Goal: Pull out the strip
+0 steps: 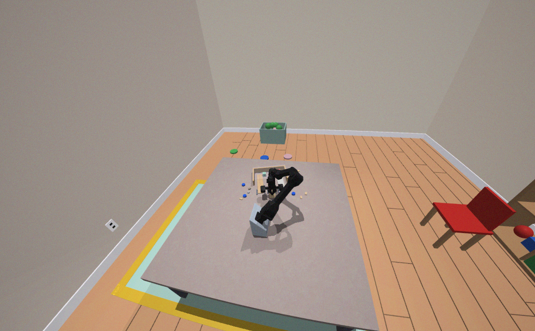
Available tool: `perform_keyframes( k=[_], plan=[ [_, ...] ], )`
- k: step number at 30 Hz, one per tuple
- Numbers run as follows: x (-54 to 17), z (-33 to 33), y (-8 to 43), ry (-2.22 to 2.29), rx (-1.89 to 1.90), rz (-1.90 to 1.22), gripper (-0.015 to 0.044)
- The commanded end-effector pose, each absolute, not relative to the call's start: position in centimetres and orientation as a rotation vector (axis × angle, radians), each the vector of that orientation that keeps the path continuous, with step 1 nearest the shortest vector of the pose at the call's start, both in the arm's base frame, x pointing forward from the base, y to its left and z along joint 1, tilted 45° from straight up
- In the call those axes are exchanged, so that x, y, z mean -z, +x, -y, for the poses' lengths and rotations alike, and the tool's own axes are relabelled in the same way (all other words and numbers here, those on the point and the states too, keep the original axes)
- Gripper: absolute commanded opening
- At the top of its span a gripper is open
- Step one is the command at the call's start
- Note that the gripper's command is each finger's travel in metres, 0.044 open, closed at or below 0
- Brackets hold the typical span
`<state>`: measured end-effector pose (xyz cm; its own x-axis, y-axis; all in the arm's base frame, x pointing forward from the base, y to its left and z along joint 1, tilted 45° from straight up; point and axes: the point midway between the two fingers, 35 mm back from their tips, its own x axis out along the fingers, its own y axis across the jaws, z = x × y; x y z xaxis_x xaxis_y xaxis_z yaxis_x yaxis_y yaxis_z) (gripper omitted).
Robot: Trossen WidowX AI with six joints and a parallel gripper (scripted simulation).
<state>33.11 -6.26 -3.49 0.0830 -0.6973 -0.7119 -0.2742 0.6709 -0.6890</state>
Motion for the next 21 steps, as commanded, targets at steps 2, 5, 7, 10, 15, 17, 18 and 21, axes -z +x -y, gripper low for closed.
perform_keyframes(
  k=[2, 5, 7, 10, 15, 17, 18, 21],
  plan=[
    [3.7, 7.1, 31.8, -0.852, 0.387, -1.529, 0.0000],
    [3.7, 7.2, 31.3, -0.852, 0.387, -1.529, 0.0000],
    [3.6, 7.3, 31.0, -0.852, 0.387, -1.529, 0.0000],
    [3.5, 7.4, 30.6, -0.852, 0.387, -1.530, 0.0000],
    [3.4, 7.6, 29.8, -0.853, 0.387, -1.530, 0.0000],
    [3.4, 7.6, 29.5, -0.853, 0.387, -1.530, 0.0000],
    [3.4, 7.7, 29.4, -0.853, 0.386, -1.530, 0.0000],
    [3.3, 7.8, 29.0, -0.853, 0.386, -1.531, 0.0000]
  ],
)
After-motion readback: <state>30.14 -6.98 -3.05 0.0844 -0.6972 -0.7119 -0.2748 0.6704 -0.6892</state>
